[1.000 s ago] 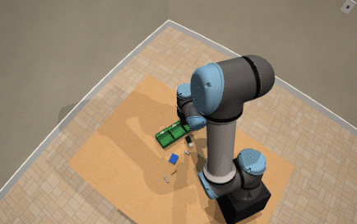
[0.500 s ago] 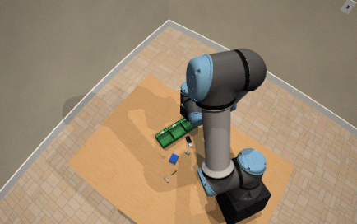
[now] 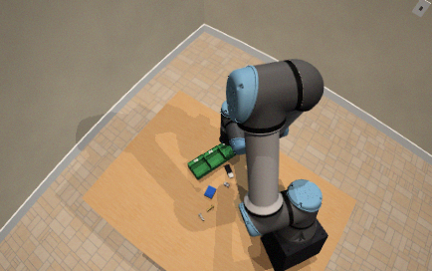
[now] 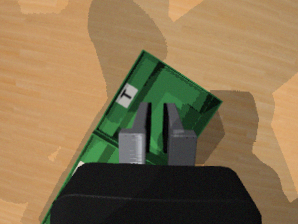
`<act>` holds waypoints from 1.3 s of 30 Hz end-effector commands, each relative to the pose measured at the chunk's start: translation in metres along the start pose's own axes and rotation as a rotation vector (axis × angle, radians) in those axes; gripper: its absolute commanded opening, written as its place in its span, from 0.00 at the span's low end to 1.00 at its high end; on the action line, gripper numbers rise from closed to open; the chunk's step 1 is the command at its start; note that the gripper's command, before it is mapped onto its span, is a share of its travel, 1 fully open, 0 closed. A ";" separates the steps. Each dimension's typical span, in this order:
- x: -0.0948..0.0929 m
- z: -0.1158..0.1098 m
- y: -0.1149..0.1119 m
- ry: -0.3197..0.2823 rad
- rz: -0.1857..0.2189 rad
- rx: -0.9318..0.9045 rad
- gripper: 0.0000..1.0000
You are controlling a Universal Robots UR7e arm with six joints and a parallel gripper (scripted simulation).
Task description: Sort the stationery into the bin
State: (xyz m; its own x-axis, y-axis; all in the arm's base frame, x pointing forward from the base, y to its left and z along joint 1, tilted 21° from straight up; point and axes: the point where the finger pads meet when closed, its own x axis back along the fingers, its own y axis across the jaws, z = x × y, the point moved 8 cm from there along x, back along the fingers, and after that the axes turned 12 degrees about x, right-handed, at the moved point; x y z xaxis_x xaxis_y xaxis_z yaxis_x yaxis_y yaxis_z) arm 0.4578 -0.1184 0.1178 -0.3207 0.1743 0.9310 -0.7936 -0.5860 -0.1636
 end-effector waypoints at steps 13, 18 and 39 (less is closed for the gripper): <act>0.000 0.001 0.001 0.001 0.011 0.466 0.31; 0.000 0.001 0.001 0.001 0.017 0.662 0.31; -0.016 0.002 0.002 -0.004 0.043 1.003 0.31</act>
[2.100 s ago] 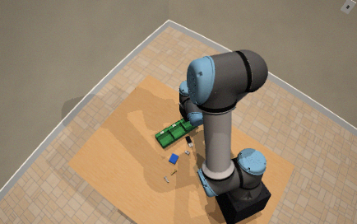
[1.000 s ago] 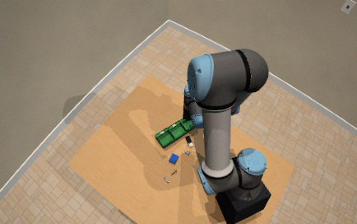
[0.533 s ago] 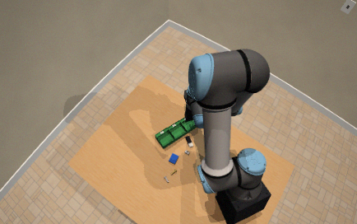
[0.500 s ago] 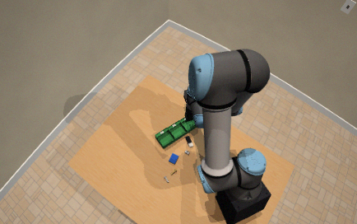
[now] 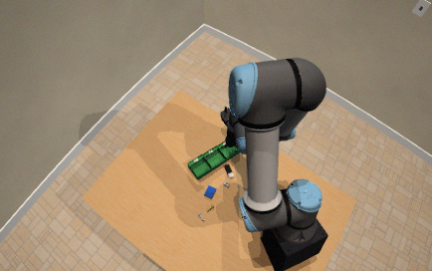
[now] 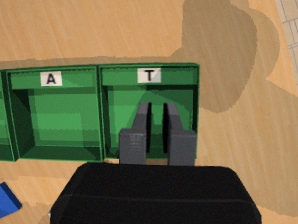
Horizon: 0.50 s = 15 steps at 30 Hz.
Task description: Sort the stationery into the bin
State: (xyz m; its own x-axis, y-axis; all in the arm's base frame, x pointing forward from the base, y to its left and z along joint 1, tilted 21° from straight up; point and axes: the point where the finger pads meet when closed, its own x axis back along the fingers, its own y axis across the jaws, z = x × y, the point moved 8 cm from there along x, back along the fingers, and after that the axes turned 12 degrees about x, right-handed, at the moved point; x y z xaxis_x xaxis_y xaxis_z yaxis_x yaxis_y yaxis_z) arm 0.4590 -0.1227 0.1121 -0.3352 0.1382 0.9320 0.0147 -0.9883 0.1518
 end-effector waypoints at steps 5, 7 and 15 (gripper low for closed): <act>-0.022 0.000 0.000 0.001 0.002 0.006 0.31; -0.025 0.000 0.000 0.001 0.002 0.006 0.31; -0.044 0.000 0.000 0.001 0.002 0.006 0.31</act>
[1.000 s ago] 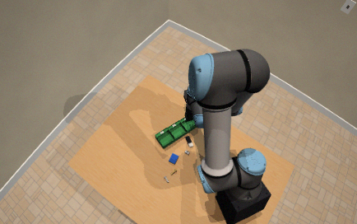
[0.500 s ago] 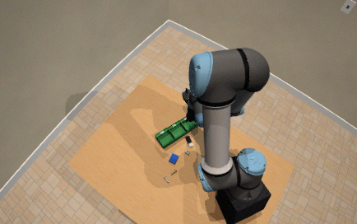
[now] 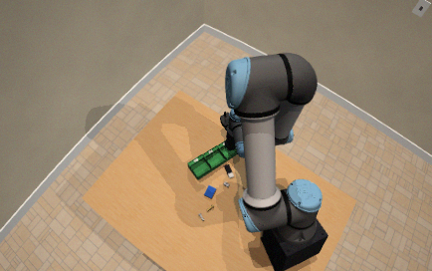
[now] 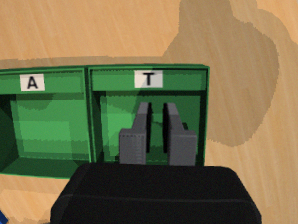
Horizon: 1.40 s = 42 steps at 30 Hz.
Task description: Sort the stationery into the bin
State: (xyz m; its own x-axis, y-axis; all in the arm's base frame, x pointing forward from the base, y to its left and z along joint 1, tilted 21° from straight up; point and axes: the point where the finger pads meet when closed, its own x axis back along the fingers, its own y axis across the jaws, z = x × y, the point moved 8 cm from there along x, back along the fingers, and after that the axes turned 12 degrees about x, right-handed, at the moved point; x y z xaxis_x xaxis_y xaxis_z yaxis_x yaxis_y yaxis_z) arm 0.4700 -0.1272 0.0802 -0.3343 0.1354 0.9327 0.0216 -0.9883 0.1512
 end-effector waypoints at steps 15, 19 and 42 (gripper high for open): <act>-0.019 0.000 0.000 0.001 -0.001 0.000 0.31; -0.019 0.000 0.000 0.001 -0.001 0.000 0.31; -0.019 0.000 0.000 0.001 -0.001 0.000 0.31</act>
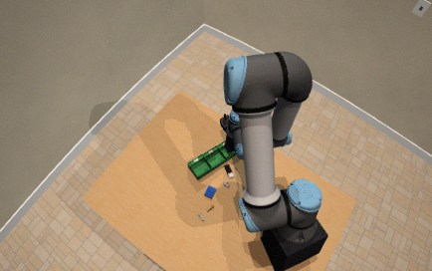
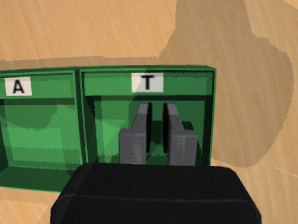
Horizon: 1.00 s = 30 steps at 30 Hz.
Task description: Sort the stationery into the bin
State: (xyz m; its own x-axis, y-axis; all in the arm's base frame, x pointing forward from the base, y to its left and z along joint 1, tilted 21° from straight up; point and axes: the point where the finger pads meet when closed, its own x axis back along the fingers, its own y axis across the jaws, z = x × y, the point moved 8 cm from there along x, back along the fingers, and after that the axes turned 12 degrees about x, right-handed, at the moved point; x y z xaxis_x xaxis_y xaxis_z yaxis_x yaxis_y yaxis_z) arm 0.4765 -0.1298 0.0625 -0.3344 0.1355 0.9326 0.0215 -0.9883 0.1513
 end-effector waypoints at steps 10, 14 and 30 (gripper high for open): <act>0.000 0.000 0.000 0.001 -0.001 0.000 0.31; 0.004 0.000 0.000 0.001 -0.001 0.000 0.31; 0.023 0.000 0.000 0.001 -0.001 0.000 0.31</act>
State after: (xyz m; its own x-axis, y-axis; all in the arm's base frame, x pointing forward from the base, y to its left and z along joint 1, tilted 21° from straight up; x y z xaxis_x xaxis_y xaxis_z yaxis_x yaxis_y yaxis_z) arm 0.4706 -0.1274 0.0788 -0.3347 0.1357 0.9325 0.0214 -0.9882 0.1515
